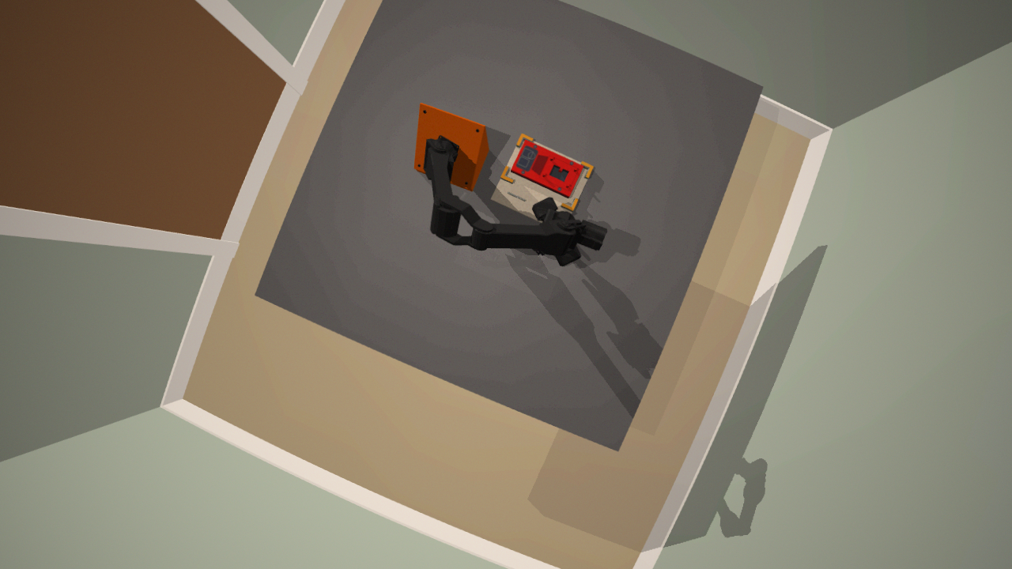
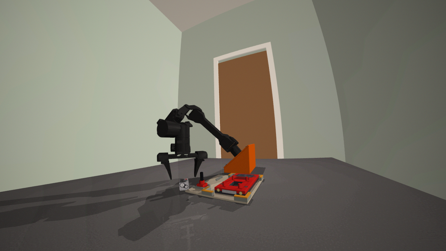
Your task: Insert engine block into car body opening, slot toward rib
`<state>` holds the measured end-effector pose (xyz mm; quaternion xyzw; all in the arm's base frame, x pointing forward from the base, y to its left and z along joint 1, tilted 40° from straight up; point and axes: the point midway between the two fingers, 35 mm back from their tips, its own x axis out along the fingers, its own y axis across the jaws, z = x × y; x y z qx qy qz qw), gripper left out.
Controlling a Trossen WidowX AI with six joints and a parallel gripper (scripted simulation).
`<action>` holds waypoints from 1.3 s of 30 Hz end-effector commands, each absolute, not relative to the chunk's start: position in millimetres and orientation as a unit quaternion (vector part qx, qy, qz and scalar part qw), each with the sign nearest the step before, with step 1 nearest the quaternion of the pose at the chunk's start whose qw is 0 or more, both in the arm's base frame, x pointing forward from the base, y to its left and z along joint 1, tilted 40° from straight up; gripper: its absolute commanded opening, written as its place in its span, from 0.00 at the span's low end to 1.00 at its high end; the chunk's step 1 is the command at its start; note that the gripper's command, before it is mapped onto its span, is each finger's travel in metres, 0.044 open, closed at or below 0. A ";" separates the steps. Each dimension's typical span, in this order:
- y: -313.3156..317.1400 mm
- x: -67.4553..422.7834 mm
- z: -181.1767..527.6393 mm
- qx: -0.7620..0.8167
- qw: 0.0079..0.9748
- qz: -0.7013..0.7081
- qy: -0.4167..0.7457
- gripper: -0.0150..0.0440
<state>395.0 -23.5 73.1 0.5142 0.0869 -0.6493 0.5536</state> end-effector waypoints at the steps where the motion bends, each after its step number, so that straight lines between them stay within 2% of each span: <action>1: -27.5 395.2 66.9 0.512 0.555 -0.649 0.089 1.00; 11: -36.3 396.9 56.9 0.512 0.555 -0.649 0.089 1.00; 22: -36.3 396.9 56.9 0.512 0.555 -0.649 0.089 0.51; 29: -36.3 396.9 56.9 0.512 0.555 -0.649 0.089 0.43; 33: -33.8 397.6 60.8 0.512 0.555 -0.649 0.089 0.25; 39: -23.8 399.7 76.7 0.513 0.555 -0.649 0.090 0.25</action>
